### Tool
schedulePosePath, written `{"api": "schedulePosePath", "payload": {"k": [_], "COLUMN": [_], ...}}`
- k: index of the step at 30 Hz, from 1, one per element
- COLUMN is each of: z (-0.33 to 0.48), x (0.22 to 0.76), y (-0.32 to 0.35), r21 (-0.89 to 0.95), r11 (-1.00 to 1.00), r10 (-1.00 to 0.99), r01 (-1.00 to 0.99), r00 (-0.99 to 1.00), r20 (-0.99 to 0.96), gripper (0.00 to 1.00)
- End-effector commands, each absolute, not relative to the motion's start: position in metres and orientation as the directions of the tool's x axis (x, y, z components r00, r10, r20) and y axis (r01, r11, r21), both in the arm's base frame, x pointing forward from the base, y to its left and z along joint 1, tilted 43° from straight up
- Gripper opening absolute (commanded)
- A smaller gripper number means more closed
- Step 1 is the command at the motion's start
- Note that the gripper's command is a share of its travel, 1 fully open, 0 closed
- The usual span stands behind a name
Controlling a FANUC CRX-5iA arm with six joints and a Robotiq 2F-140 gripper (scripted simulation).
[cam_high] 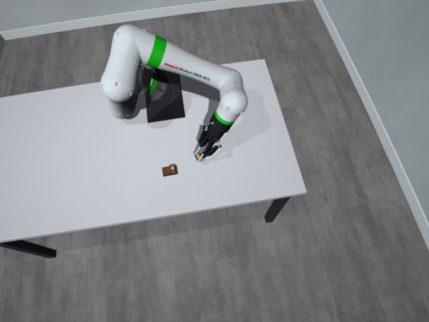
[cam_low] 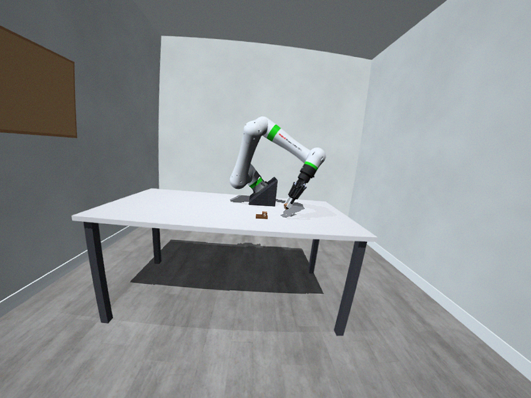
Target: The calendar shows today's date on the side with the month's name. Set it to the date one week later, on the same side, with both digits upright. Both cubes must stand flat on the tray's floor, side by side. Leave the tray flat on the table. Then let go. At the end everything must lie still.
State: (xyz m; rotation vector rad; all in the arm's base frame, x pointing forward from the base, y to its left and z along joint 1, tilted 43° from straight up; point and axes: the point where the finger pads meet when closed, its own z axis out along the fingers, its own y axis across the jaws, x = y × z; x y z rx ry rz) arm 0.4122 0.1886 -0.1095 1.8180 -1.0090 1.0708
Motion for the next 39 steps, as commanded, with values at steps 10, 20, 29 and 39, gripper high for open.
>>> {"api": "schedulePosePath", "payload": {"k": [10, 20, 29, 39], "z": [-0.104, -0.103, -0.098, -0.098], "x": [0.415, 0.415, 0.418, 0.418], "y": [0.187, 0.185, 0.183, 0.18], "r21": [0.223, 0.23, 0.223, 0.231], "r11": [-0.381, -0.377, -0.381, -0.378], "r10": [-0.441, -0.534, -0.637, -0.75], "r01": [-0.897, -0.897, -0.897, -0.897], "r00": [0.389, 0.413, 0.43, 0.443], "r20": [0.809, 0.737, 0.64, 0.492], "gripper": [0.16, 0.16, 0.16, 0.16]}}
